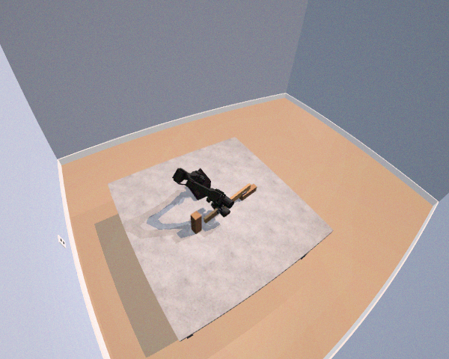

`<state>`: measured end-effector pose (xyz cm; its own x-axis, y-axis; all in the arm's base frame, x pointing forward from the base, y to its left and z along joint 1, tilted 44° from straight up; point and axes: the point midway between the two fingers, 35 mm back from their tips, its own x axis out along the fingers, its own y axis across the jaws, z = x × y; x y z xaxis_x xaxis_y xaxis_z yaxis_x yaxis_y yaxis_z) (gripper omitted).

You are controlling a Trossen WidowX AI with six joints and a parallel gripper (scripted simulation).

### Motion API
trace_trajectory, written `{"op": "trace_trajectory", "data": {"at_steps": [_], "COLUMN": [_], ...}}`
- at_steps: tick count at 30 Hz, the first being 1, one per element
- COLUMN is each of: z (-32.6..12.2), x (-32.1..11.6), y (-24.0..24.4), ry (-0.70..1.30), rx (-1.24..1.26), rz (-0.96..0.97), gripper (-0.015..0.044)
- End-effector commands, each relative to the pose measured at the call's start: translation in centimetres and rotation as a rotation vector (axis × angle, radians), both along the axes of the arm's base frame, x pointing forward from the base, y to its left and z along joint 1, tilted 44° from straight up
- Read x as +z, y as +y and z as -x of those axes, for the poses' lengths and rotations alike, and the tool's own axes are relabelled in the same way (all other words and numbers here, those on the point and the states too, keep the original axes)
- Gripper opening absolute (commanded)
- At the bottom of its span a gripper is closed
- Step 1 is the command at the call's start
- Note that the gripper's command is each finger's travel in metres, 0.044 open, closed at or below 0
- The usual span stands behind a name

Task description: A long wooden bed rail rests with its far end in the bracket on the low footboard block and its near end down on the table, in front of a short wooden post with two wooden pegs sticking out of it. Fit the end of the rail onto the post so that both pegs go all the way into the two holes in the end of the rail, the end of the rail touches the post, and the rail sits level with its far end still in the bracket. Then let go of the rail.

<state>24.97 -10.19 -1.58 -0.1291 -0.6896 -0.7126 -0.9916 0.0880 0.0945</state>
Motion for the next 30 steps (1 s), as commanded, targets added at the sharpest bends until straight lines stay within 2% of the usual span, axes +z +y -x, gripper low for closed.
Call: {"op": "trace_trajectory", "data": {"at_steps": [1, 30], "z": [-0.5, -0.8], "x": [0.3, 1.3], "y": [0.5, 1.5], "ry": [-0.010, -0.010], "rx": [0.009, 0.009], "rz": [-0.008, -0.009], "gripper": [0.0000, 0.0000]}}
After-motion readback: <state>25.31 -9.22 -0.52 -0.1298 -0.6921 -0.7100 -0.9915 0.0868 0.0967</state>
